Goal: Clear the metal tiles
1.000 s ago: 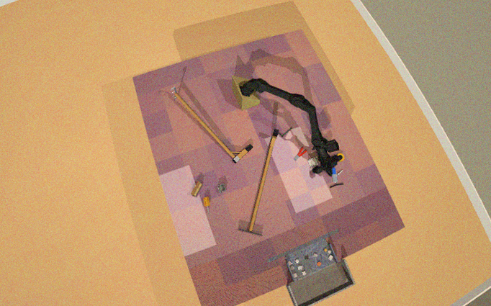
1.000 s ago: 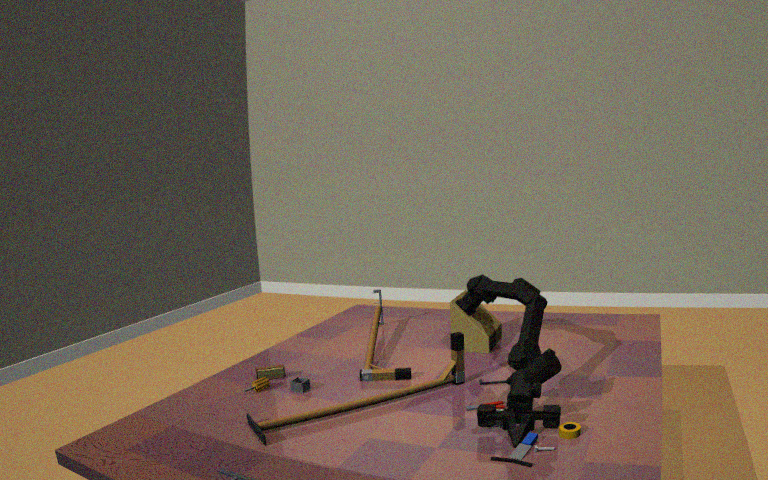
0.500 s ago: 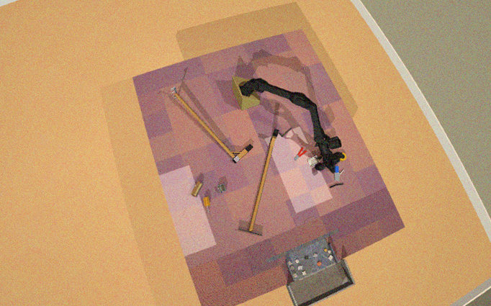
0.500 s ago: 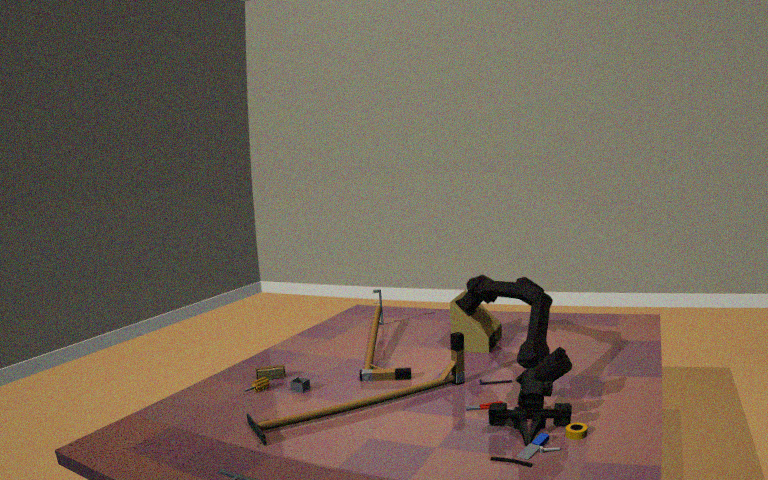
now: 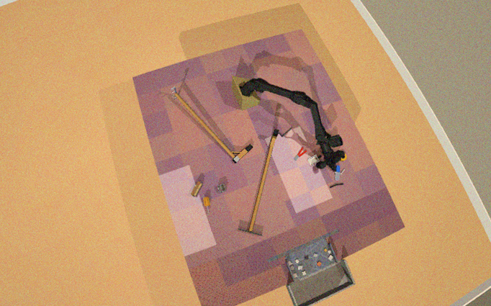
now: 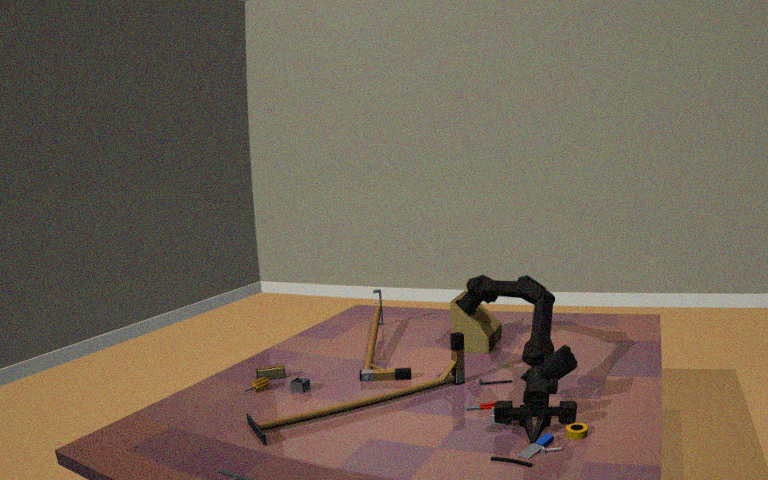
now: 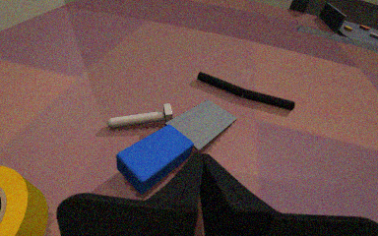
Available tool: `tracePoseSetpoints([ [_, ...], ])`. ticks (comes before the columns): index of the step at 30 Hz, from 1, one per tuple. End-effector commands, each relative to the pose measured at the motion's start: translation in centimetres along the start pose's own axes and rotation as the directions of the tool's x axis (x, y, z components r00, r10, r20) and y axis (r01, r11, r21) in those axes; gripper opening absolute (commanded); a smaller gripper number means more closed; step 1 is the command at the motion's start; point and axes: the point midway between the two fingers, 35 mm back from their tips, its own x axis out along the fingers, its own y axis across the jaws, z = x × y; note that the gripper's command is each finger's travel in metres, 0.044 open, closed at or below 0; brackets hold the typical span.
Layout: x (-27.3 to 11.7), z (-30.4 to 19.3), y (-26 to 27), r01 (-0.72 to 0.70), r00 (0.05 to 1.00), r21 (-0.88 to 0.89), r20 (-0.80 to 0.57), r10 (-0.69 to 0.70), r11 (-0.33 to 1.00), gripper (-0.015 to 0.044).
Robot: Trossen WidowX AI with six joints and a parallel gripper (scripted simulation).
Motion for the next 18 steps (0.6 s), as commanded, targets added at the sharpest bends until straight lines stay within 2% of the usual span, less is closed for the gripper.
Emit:
tracePoseSetpoints([
  [1, -0.9, 2.1, 0.0, 0.001, 1.000, 0.010, 0.011, -0.001, 1.000, 0.0000],
  [18, -4.0, 7.8, -0.1, -0.004, 1.000, -0.005, 0.007, 0.004, 1.000, 0.0000],
])
